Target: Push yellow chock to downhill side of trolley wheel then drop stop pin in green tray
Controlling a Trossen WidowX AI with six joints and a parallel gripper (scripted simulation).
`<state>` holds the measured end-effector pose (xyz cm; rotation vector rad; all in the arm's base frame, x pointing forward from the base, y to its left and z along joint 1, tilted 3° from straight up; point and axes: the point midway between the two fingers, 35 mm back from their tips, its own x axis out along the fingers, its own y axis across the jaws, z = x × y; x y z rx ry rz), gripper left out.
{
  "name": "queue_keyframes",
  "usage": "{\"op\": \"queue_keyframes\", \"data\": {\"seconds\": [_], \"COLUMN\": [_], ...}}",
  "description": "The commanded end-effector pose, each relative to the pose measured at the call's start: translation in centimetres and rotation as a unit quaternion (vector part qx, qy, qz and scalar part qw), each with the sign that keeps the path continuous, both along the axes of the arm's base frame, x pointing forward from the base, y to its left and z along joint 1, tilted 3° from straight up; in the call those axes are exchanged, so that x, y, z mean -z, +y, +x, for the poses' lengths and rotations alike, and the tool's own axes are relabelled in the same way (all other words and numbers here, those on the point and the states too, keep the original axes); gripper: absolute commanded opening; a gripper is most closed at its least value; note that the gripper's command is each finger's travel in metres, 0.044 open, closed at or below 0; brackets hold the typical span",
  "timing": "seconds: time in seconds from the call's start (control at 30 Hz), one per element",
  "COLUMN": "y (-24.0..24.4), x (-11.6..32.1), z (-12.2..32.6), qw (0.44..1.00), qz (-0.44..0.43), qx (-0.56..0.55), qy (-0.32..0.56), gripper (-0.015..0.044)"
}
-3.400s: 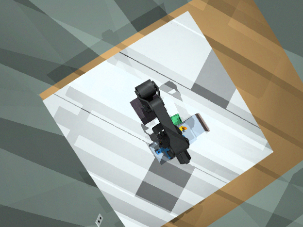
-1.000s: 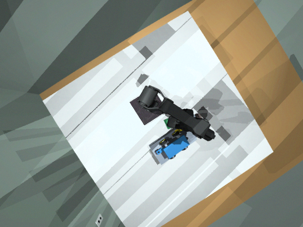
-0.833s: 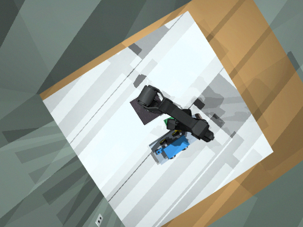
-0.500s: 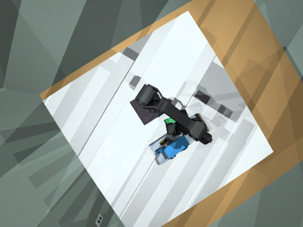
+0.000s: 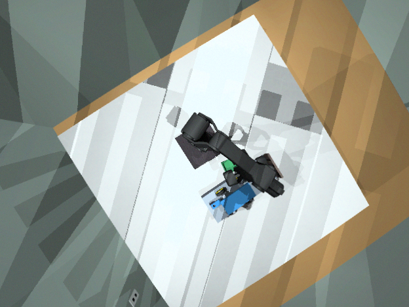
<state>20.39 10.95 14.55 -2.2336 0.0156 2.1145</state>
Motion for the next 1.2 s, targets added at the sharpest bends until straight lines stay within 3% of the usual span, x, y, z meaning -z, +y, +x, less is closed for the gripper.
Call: {"op": "queue_keyframes", "data": {"seconds": [0.0, 0.33, 0.7, 1.17], "y": [0.0, 0.0, 0.9, 3.1], "x": [0.5, 2.0, 4.6, 8.2], "z": [-0.4, -1.4, -1.2, -1.1], "qw": [1.0, 1.0, 0.996, 0.996], "qz": [0.003, 0.006, 0.084, 0.091], "qx": [-0.008, -0.017, -0.02, -0.021], "qy": [0.0, 0.001, -0.002, -0.002], "gripper": [0.0, 0.0, 0.0, 0.0]}}
